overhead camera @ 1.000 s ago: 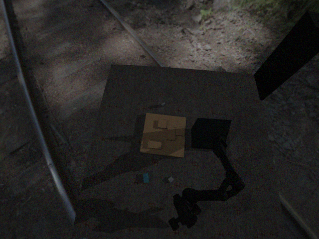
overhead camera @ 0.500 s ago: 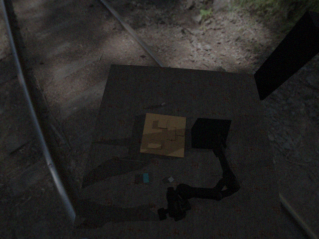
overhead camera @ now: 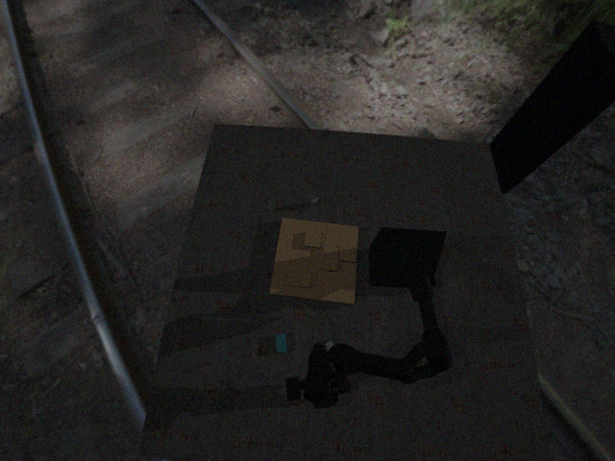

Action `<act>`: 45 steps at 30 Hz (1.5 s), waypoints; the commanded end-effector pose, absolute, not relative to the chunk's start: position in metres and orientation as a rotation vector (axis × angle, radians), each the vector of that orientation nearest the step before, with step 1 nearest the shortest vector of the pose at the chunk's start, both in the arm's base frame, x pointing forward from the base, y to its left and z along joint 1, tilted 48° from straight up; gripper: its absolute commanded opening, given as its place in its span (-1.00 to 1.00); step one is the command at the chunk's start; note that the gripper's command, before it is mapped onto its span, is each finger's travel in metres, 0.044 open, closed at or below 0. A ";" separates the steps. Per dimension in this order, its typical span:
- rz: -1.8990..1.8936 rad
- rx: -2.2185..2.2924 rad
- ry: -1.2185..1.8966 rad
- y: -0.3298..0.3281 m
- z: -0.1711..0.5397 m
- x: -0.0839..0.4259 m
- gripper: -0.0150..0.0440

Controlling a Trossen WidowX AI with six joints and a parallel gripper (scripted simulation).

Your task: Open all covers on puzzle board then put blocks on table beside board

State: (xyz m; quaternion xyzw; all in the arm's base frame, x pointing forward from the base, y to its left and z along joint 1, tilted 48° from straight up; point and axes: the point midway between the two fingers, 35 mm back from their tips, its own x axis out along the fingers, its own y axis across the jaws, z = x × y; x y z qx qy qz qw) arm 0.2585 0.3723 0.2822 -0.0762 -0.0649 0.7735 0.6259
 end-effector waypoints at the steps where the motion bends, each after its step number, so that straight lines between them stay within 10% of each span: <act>1: 1.724 -0.174 -0.074 0.366 0.264 0.280 -0.49; 45: 1.266 -0.022 0.553 0.232 0.123 0.407 -0.49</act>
